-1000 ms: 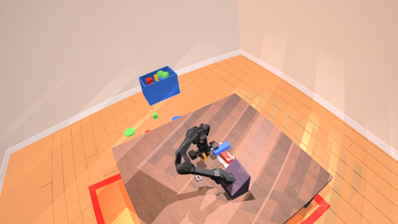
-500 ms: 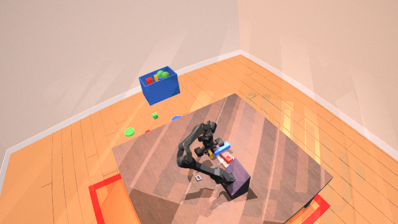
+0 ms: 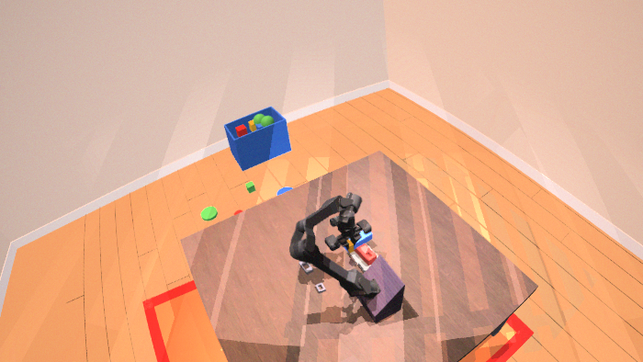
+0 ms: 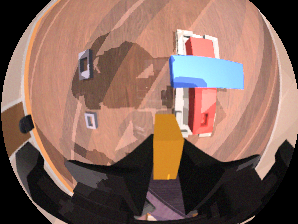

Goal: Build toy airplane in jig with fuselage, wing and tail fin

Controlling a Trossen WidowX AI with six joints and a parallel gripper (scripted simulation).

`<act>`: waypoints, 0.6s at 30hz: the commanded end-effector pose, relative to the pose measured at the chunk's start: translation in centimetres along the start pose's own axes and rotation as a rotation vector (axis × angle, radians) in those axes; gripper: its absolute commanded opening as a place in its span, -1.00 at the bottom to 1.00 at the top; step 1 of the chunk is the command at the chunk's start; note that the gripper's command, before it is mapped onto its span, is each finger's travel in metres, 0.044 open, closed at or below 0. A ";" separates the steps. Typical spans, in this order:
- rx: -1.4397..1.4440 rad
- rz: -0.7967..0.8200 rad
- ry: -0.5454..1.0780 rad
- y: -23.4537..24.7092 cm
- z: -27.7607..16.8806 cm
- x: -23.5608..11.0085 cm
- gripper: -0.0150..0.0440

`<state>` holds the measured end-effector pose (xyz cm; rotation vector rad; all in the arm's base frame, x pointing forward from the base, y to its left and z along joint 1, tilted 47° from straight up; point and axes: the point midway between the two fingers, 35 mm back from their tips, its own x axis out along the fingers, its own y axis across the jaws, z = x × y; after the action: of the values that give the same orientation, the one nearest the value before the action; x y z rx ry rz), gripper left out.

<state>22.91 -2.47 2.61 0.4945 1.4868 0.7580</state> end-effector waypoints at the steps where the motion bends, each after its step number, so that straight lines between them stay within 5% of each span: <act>1: -0.007 -0.004 0.003 -1.6 -0.1 0.3 -0.49; 18: -0.044 0.000 0.010 -6.7 -1.4 2.2 -0.49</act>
<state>22.53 -5.07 -2.70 0.4645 1.4767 0.7903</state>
